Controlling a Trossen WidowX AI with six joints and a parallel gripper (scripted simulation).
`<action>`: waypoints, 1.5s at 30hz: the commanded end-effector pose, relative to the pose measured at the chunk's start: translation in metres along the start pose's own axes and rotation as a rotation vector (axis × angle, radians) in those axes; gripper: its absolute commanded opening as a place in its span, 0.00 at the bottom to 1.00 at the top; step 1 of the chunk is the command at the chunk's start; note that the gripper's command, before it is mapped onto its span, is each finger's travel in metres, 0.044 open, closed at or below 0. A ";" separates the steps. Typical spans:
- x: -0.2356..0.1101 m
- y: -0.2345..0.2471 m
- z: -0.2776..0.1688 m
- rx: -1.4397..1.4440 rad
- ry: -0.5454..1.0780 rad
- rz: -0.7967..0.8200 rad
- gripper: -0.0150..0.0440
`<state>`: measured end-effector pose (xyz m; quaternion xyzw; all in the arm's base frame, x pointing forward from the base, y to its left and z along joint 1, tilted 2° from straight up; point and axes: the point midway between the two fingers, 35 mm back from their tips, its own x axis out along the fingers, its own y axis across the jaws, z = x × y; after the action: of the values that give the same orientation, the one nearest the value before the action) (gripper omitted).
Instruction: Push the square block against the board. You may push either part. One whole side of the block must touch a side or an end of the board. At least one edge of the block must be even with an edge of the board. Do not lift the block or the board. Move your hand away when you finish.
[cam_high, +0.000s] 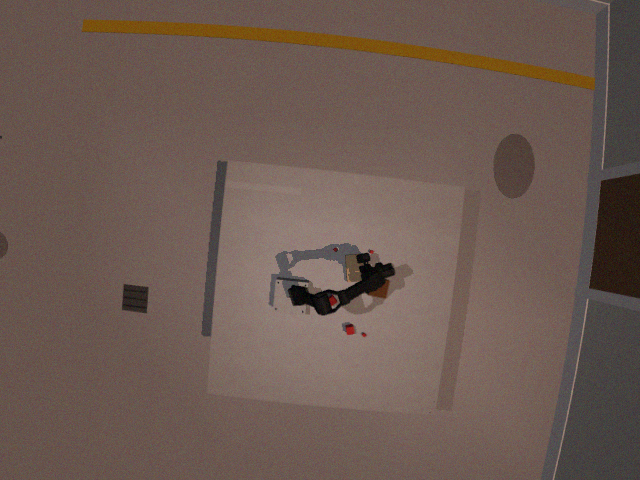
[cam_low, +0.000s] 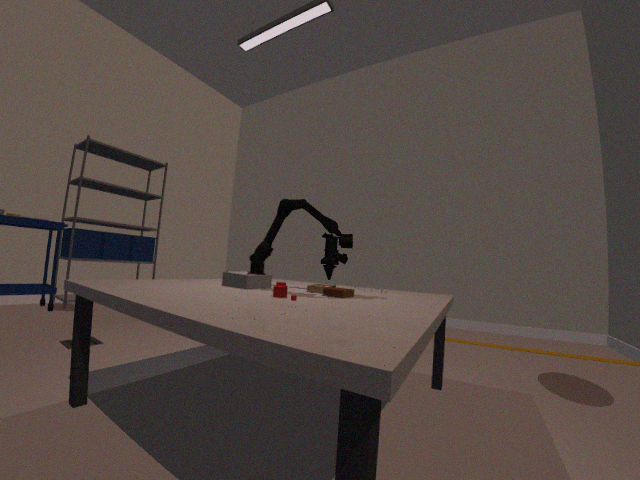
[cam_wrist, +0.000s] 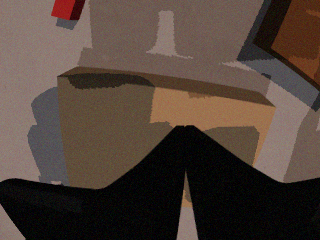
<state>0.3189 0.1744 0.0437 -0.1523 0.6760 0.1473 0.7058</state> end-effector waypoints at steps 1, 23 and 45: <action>-0.002 0.009 0.005 -0.124 -0.006 -0.003 0.25; -0.002 0.067 0.015 -0.876 -0.009 -0.002 0.25; 0.051 0.109 0.017 -1.399 -0.010 -0.001 0.25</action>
<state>0.2971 0.2824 0.0259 -0.5600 0.4190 0.5383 0.4703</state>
